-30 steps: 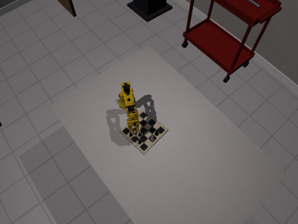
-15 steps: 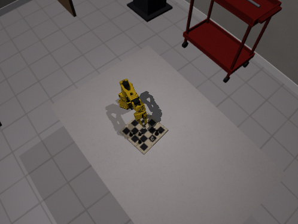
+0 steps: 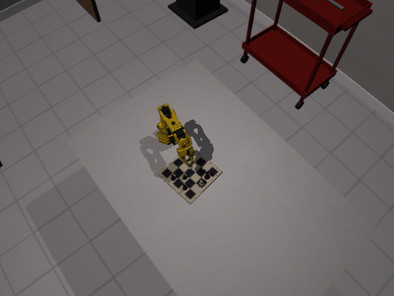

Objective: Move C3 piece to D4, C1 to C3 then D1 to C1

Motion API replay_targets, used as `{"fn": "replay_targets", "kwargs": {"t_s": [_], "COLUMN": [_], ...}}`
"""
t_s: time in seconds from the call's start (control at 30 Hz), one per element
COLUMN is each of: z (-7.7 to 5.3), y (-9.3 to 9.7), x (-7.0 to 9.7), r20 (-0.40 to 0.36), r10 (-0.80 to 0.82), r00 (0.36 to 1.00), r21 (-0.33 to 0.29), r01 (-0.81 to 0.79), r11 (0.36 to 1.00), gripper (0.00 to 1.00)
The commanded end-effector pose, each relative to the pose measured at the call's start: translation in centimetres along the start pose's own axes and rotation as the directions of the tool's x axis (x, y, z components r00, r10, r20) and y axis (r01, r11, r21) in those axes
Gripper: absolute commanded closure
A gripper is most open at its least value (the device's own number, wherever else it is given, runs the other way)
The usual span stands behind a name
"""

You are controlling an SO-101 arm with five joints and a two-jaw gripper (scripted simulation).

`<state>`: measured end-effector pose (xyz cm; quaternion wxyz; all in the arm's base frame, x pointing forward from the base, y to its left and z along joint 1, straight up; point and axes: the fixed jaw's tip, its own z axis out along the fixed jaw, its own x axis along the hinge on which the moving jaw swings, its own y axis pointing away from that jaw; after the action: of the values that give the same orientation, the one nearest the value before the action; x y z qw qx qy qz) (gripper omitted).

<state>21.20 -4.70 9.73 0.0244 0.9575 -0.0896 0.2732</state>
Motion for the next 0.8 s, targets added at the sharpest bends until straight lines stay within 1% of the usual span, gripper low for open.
{"fn": "replay_targets", "kwargs": {"t_s": [0.0, 0.77], "z": [-0.08, -0.02], "y": [0.04, 0.36], "x": [-0.43, -0.47], "r20": [0.01, 0.01], "r10": [0.011, 0.024], "r00": [1.0, 1.0], "r21": [0.0, -0.008], "r01": [-0.011, -0.024], "r11": [1.0, 1.0], "gripper": [1.0, 1.0]}}
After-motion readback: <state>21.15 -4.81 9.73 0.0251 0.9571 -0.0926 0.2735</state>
